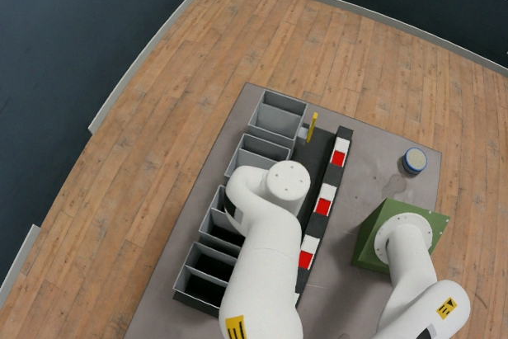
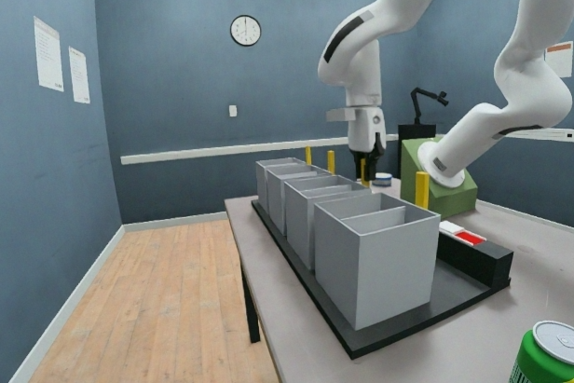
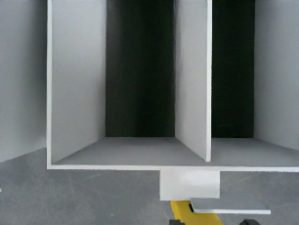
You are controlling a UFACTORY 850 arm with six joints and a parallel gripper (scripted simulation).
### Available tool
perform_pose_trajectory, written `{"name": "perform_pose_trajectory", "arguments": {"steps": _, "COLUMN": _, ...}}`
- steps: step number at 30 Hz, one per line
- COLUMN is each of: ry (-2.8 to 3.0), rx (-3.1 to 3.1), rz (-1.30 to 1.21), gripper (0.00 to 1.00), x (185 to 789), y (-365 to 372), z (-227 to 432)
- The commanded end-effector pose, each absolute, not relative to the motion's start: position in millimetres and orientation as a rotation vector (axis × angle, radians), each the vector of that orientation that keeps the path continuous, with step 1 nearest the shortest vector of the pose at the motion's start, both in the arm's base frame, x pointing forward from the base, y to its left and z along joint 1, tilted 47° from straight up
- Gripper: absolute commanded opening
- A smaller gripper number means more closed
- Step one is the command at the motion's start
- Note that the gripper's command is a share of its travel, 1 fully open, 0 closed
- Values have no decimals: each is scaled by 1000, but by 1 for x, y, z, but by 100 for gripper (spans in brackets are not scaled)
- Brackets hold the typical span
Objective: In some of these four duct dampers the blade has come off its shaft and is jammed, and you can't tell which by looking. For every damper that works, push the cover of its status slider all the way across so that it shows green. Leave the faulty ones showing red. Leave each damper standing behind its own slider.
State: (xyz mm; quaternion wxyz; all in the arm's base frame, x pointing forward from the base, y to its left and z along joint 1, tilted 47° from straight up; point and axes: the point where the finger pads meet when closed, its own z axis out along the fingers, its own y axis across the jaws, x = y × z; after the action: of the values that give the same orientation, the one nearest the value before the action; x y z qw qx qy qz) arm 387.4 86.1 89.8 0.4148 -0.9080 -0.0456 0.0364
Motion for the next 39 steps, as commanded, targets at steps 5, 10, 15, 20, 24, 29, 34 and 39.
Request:
{"name": "perform_pose_trajectory", "arguments": {"steps": 5, "ry": -114, "rx": -2282, "rz": 89, "gripper": 39, "x": 388, "y": 85, "z": 90}}
{"name": "perform_pose_trajectory", "arguments": {"steps": 10, "ry": -114, "rx": -2282, "rz": 89, "gripper": 39, "x": 388, "y": 85, "z": 90}}
{"name": "perform_pose_trajectory", "arguments": {"steps": 15, "ry": -114, "rx": -2282, "rz": 89, "gripper": 39, "x": 388, "y": 85, "z": 90}}
{"name": "perform_pose_trajectory", "arguments": {"steps": 20, "ry": -114, "rx": -2282, "rz": 89, "gripper": 39, "x": 389, "y": 83, "z": 93}}
{"name": "perform_pose_trajectory", "arguments": {"steps": 24, "ry": -114, "rx": -2282, "rz": 89, "gripper": 39, "x": 390, "y": 76, "z": 98}}
{"name": "perform_pose_trajectory", "arguments": {"steps": 29, "ry": -114, "rx": -2282, "rz": 89, "gripper": 39, "x": 391, "y": 64, "z": 109}}
{"name": "perform_pose_trajectory", "arguments": {"steps": 34, "ry": -114, "rx": -2282, "rz": 89, "gripper": 39, "x": 393, "y": 54, "z": 117}}
{"name": "perform_pose_trajectory", "arguments": {"steps": 39, "ry": -114, "rx": -2282, "rz": 89, "gripper": 39, "x": 395, "y": 40, "z": 130}}
